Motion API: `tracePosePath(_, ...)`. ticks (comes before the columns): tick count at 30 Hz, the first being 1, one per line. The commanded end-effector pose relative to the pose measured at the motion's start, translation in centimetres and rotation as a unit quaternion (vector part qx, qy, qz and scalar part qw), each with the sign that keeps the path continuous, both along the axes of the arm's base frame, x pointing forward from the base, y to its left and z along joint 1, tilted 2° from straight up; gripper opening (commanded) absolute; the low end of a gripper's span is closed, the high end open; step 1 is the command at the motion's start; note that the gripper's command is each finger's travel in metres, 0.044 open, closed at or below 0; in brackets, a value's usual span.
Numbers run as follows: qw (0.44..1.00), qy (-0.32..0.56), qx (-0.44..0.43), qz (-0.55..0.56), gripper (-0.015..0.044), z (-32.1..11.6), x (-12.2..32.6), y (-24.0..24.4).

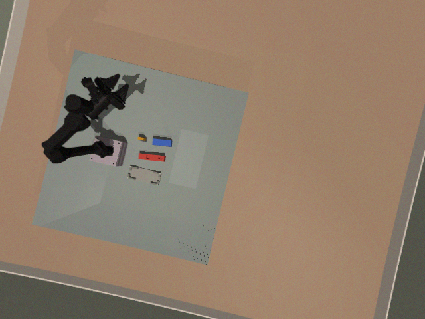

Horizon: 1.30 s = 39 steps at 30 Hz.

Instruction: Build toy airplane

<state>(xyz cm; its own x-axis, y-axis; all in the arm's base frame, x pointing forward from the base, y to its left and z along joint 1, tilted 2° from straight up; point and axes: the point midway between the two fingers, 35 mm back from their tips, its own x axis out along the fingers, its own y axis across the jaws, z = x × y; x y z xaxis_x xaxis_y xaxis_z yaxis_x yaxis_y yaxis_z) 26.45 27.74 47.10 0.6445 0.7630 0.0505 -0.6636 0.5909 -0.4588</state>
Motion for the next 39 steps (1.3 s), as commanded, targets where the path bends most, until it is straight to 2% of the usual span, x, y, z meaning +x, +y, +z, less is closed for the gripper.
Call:
tracePosePath(1,0.994,0.082,-0.041,-0.054,0.044,-5.3,3.9,-1.7)
tracePosePath(8,0.954,0.237,-0.1,-0.156,0.044,-15.1,8.7,-7.2)
tracePosePath(15,0.871,0.395,-0.133,-0.26,0.044,-24.4,10.2,-14.6)
tracePosePath(24,0.695,0.594,-0.139,-0.381,0.044,-34.7,6.4,-24.8)
tracePosePath(28,0.595,0.672,-0.129,-0.421,0.044,-38.1,2.8,-28.5)
tracePosePath(30,0.562,0.695,-0.125,-0.431,0.044,-38.9,1.5,-29.5)
tracePosePath(36,0.558,0.697,-0.125,-0.433,0.044,-39.3,1.4,-29.6)
tracePosePath(39,0.558,0.697,-0.125,-0.433,0.044,-43.2,1.7,-29.6)
